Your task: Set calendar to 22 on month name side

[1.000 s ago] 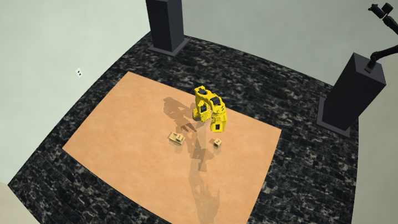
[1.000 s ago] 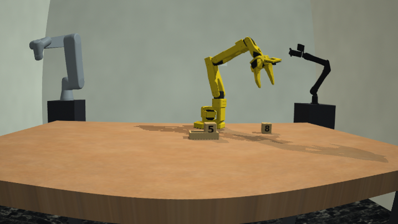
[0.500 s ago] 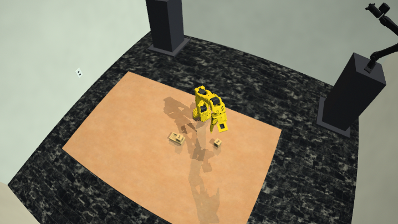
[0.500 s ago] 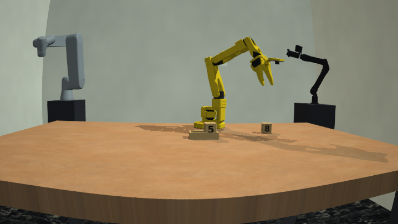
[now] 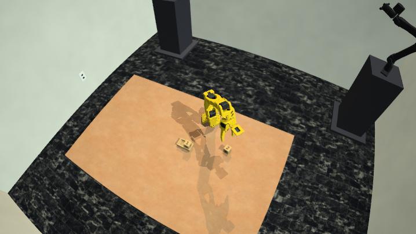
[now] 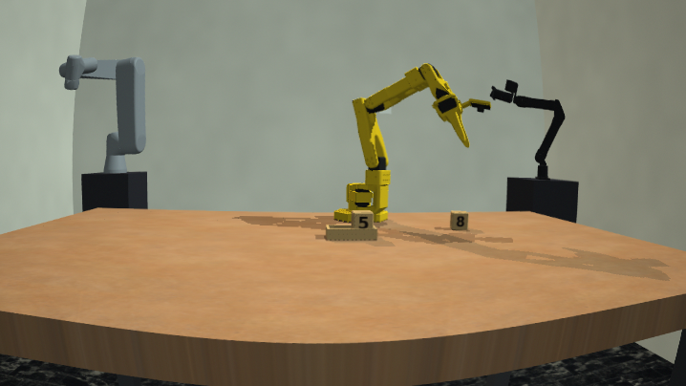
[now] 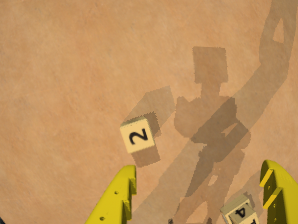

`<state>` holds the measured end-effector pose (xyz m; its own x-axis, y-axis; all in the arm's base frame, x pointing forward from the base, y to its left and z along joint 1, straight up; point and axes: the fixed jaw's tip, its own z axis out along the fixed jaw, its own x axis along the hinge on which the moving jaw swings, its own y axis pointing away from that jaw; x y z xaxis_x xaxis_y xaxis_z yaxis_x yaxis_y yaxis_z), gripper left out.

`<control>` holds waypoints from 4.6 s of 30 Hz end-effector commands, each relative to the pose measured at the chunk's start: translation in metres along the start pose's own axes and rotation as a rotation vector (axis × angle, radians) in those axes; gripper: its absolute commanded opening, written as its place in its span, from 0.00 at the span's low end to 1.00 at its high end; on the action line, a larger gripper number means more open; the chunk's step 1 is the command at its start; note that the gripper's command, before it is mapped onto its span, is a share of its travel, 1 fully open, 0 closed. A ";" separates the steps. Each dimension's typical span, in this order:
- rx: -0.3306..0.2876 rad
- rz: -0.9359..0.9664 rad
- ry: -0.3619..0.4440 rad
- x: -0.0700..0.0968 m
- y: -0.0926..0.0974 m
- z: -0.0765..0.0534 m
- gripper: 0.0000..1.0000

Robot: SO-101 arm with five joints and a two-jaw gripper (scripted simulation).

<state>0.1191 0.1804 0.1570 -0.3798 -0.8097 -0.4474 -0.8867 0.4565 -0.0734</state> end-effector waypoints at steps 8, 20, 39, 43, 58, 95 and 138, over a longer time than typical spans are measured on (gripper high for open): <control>0.029 -0.393 -0.058 -0.002 -0.005 -0.007 0.35; 0.047 -0.851 -0.048 0.001 -0.009 -0.006 0.35; 0.071 -1.567 -0.023 0.004 -0.018 -0.004 0.35; 0.073 -1.649 -0.019 0.004 -0.019 -0.004 0.35; 0.085 -2.226 0.011 0.003 -0.026 -0.003 0.35; 0.088 -3.086 0.072 -0.002 -0.033 -0.001 0.35; 0.082 -3.396 0.099 -0.004 -0.035 0.000 0.35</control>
<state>0.1502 0.1688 0.1521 0.1477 0.9009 0.4082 0.9436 -0.2520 0.2148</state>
